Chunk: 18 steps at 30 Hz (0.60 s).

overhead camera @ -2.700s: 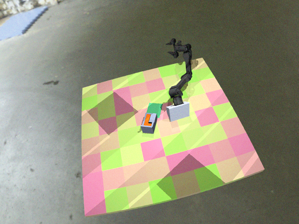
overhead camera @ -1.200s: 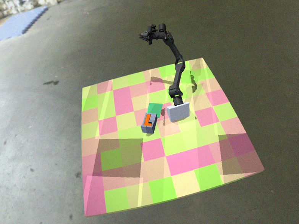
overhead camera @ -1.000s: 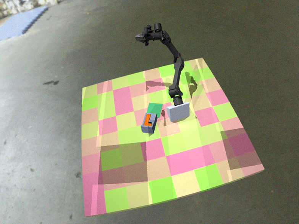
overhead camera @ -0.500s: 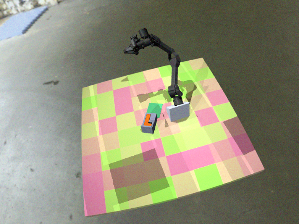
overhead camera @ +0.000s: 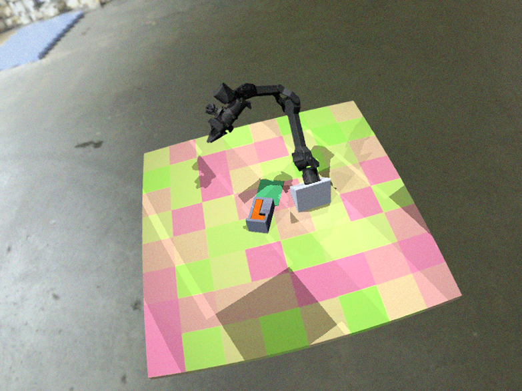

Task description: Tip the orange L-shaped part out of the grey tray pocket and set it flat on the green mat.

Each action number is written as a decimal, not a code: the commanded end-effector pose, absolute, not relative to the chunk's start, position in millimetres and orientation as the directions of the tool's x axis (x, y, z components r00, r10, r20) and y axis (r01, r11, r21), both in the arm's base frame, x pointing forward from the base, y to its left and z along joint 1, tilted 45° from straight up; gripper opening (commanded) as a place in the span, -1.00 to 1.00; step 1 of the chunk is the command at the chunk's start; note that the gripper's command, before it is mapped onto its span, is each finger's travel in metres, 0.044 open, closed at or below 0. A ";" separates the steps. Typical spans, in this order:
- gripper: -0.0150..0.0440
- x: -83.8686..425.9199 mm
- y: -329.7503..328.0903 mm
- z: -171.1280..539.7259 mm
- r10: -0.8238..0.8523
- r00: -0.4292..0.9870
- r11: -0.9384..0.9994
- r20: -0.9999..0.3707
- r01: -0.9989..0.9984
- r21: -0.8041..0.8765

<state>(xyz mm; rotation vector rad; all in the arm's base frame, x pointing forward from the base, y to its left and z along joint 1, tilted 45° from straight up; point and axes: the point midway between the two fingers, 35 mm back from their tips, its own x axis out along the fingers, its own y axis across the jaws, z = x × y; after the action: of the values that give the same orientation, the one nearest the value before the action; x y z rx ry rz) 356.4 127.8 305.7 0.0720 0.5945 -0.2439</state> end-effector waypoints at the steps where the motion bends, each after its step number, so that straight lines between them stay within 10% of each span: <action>1: 0.12 367.9 127.9 233.6 -0.292 0.675 0.944 -0.678 0.317 -0.090; 18: 0.12 301.9 70.4 -6.3 -0.690 0.005 0.630 -0.724 0.497 -0.597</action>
<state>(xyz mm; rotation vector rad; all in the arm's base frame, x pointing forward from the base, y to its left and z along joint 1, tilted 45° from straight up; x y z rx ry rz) 328.2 90.5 31.3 -0.1268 1.1777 -0.7945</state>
